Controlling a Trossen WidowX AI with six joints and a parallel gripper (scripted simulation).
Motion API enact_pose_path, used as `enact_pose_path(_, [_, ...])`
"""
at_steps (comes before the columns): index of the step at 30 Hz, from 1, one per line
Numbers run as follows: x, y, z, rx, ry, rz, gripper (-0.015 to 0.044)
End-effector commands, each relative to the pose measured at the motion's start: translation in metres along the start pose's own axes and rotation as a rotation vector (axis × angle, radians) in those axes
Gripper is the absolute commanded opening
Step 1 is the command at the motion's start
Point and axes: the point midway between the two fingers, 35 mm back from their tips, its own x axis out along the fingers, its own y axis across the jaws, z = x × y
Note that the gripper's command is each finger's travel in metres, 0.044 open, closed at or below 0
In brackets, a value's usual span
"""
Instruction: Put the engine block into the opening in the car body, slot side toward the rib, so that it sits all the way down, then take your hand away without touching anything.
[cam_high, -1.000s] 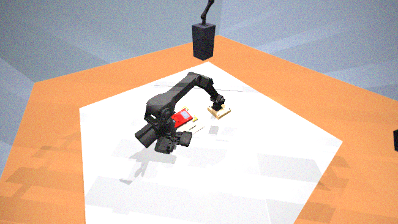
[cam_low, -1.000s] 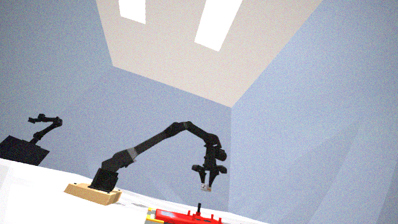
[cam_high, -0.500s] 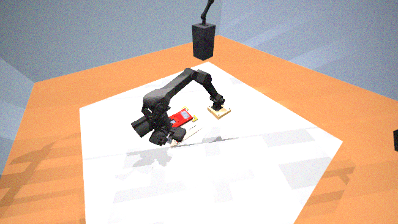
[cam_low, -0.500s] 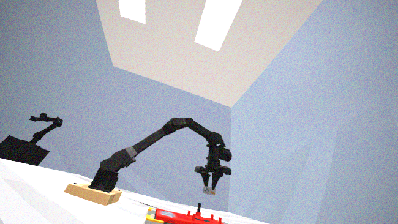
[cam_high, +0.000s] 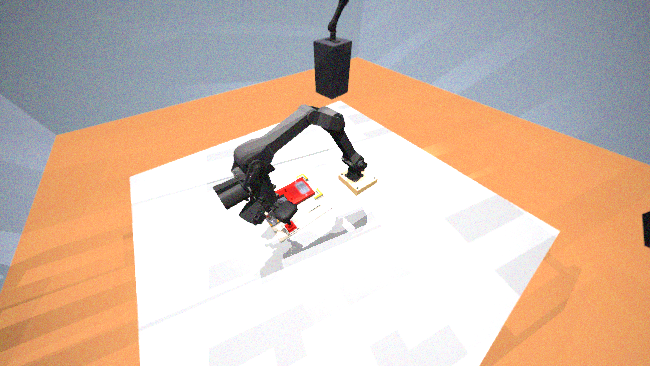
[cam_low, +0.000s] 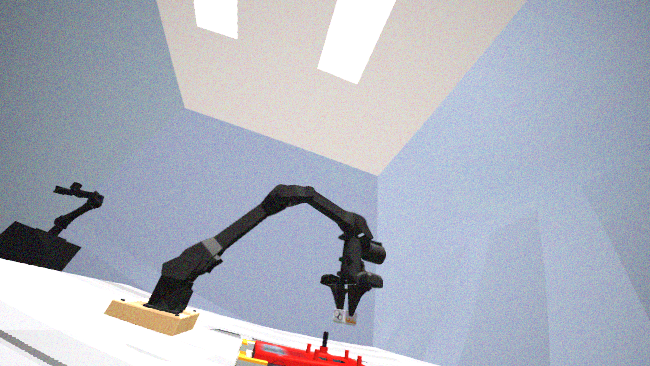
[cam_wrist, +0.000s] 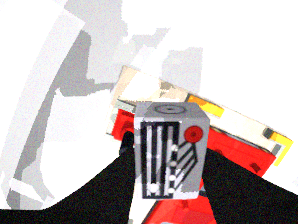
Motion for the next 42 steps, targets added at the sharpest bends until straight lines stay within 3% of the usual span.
enact_pose_path(1, [0.003, -0.011, -0.010, 0.047, -0.001, -0.007, 0.0000])
enact_pose_path(39, [0.041, -0.076, -0.097, 0.394, 0.006, -0.015, 0.0000])
enact_pose_path(42, [0.041, -0.076, -0.097, 0.394, 0.006, -0.015, 0.0079])
